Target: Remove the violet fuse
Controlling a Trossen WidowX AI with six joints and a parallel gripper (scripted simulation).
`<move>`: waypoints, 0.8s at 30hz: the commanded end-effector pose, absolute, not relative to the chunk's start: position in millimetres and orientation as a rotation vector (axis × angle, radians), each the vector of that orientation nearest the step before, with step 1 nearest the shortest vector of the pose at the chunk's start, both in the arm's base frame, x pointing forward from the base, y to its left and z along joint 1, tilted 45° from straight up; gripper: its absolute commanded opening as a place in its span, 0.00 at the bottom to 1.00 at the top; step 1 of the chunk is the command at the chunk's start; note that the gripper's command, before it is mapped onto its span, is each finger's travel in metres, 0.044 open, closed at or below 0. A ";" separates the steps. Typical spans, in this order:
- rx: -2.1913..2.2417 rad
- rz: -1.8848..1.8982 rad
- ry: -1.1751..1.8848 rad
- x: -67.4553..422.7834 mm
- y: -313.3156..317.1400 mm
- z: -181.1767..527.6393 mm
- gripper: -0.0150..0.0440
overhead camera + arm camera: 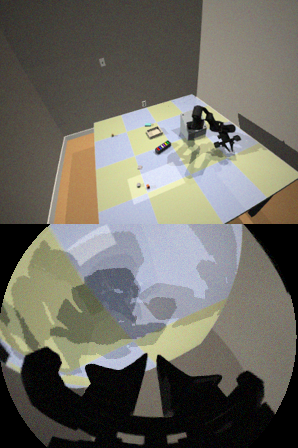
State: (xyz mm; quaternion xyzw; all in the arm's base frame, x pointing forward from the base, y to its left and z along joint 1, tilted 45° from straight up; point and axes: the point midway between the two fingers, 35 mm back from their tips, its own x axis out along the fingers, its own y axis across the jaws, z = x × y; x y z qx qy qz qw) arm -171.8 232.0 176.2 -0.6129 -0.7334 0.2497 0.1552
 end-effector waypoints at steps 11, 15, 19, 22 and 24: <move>-1.754 0.982 -1.220 -28.4 325.6 203.8 0.38; -1.690 1.013 -0.977 21.5 335.4 205.9 0.38; -1.601 1.020 -0.738 73.6 336.6 207.2 0.38; -1.522 1.017 -0.677 95.4 348.7 216.6 0.38; -1.471 1.032 -0.555 120.5 345.5 207.9 0.38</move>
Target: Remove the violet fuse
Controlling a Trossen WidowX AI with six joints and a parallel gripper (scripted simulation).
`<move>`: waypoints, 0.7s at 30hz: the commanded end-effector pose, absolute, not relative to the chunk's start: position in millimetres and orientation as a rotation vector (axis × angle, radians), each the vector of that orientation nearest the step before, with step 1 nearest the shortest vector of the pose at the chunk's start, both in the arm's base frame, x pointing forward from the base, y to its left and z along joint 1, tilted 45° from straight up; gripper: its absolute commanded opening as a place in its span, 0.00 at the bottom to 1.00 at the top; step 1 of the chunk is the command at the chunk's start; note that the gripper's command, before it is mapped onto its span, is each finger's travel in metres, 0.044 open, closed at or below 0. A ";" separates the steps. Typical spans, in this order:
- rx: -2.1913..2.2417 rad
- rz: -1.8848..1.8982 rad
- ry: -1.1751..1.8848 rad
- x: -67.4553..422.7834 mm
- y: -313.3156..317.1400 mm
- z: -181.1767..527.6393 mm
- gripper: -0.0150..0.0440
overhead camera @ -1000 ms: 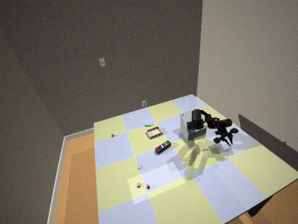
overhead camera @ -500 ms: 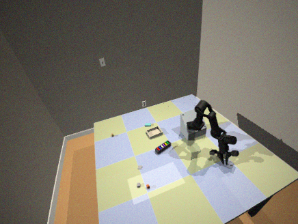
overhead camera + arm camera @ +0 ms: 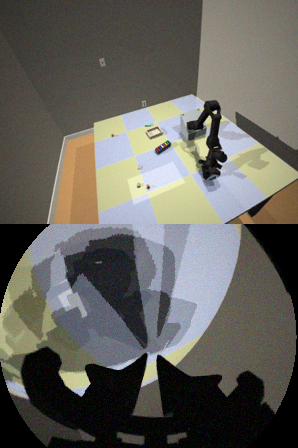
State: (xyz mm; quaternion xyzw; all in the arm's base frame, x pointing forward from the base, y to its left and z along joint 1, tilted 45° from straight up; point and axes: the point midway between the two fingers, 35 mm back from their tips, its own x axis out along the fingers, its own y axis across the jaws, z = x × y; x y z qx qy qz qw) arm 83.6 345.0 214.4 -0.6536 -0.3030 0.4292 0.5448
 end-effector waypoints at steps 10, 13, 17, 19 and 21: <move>-1.105 1.033 0.096 230.6 296.5 154.6 0.38; -0.921 0.997 0.334 256.0 271.9 132.5 0.38; -0.620 0.893 0.654 283.2 232.6 103.5 0.38; -0.436 0.811 0.818 293.4 210.5 88.8 0.38; -0.270 0.729 0.951 299.7 191.7 76.9 0.38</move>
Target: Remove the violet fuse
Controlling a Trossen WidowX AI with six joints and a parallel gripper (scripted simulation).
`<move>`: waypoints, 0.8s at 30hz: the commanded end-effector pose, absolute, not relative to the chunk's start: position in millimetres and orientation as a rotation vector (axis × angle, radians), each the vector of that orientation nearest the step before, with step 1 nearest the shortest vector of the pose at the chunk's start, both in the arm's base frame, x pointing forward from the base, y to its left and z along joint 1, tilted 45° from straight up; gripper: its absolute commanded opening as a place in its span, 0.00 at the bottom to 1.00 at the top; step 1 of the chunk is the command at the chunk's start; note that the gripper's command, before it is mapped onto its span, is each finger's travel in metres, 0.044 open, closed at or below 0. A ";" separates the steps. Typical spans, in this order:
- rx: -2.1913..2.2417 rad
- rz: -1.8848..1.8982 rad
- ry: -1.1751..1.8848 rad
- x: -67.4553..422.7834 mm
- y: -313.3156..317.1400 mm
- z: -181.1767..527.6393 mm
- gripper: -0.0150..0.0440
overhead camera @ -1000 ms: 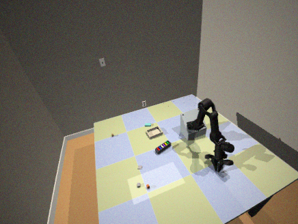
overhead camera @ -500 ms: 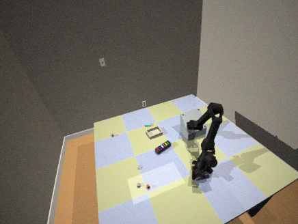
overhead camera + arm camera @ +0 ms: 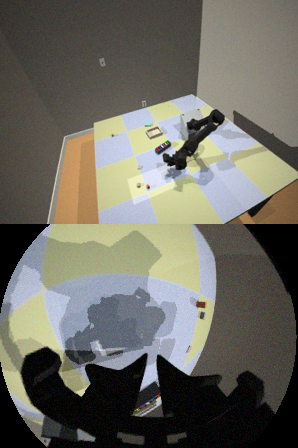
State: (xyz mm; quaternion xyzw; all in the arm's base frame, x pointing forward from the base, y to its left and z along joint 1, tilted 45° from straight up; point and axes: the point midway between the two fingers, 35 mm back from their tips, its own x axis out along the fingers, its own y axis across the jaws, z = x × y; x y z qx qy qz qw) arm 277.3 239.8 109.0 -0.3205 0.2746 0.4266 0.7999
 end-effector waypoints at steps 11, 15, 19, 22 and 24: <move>0.681 0.187 1.513 298.6 101.9 30.1 0.38; 1.125 -0.129 1.710 281.6 76.0 15.8 0.38; 1.453 -0.384 1.816 268.2 58.5 9.6 0.38; 1.458 -0.389 1.817 268.0 58.2 9.6 0.38; 1.458 -0.389 1.817 268.0 58.2 9.6 0.38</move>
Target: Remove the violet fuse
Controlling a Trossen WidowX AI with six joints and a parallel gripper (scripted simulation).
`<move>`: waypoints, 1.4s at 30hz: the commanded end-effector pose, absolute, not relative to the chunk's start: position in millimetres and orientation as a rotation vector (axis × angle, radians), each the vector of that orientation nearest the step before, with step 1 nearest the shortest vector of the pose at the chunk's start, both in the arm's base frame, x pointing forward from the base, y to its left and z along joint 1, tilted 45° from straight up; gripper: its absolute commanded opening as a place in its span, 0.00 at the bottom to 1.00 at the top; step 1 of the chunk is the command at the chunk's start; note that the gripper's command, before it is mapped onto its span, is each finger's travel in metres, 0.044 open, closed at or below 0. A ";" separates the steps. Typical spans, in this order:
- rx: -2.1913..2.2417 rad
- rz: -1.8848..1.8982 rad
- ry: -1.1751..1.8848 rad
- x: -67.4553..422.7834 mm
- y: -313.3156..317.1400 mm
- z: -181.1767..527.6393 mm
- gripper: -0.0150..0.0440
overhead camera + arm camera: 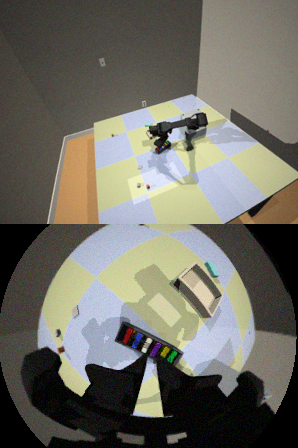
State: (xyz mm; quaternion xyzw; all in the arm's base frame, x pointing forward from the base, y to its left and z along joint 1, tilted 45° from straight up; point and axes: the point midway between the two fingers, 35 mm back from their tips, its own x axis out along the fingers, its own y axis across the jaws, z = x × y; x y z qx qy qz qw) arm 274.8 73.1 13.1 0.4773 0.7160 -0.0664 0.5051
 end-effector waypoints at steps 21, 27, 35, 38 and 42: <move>1.458 -0.389 1.817 268.2 64.5 4.2 0.38; 1.459 -0.389 1.817 268.0 68.7 0.0 0.38; 1.459 -0.388 1.817 267.4 74.3 -5.5 0.38; 1.459 -0.388 1.818 267.2 76.4 -7.5 0.38; 1.459 -0.388 1.818 266.8 79.3 -10.1 0.38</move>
